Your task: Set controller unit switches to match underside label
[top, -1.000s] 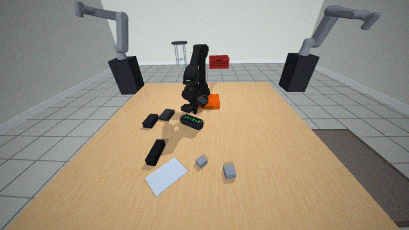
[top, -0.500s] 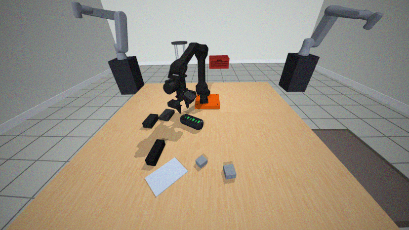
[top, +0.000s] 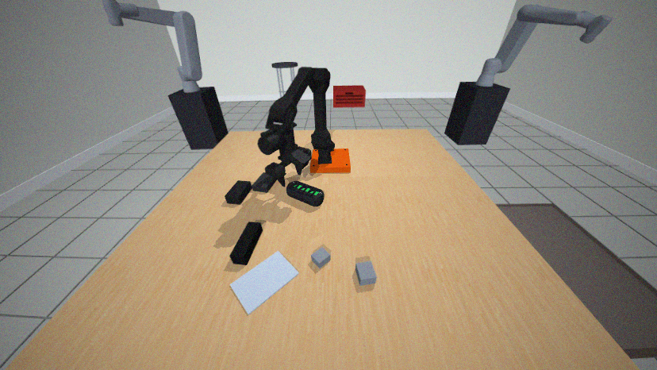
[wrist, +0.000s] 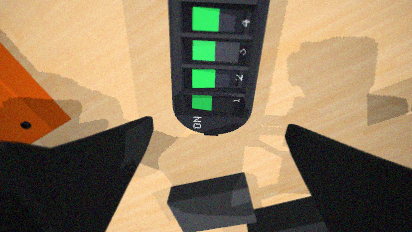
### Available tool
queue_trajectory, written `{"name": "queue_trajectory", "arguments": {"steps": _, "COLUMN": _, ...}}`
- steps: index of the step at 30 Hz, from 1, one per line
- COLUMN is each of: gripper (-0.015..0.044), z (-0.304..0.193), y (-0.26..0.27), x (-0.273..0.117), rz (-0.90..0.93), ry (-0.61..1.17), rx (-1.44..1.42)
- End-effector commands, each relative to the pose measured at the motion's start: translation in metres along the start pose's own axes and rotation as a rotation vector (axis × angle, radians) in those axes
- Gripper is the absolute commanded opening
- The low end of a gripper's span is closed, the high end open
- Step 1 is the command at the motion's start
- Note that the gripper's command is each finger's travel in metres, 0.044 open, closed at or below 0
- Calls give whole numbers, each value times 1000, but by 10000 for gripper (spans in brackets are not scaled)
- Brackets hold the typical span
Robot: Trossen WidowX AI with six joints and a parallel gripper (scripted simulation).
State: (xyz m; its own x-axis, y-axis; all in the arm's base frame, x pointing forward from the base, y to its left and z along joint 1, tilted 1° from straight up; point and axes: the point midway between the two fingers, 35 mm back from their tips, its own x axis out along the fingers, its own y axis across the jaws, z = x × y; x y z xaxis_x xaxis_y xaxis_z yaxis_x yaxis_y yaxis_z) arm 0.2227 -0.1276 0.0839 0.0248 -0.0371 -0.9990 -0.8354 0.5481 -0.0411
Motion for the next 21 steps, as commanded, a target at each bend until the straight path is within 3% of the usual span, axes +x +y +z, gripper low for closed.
{"name": "queue_trajectory", "arguments": {"steps": 1, "gripper": 440, "z": -1, "y": 2, "x": 10, "rz": 14, "ry": 5, "rx": -5}}
{"name": "queue_trajectory", "arguments": {"steps": 21, "gripper": 440, "z": 0, "y": 4, "x": 41, "rz": 15, "ry": 5, "rx": -5}}
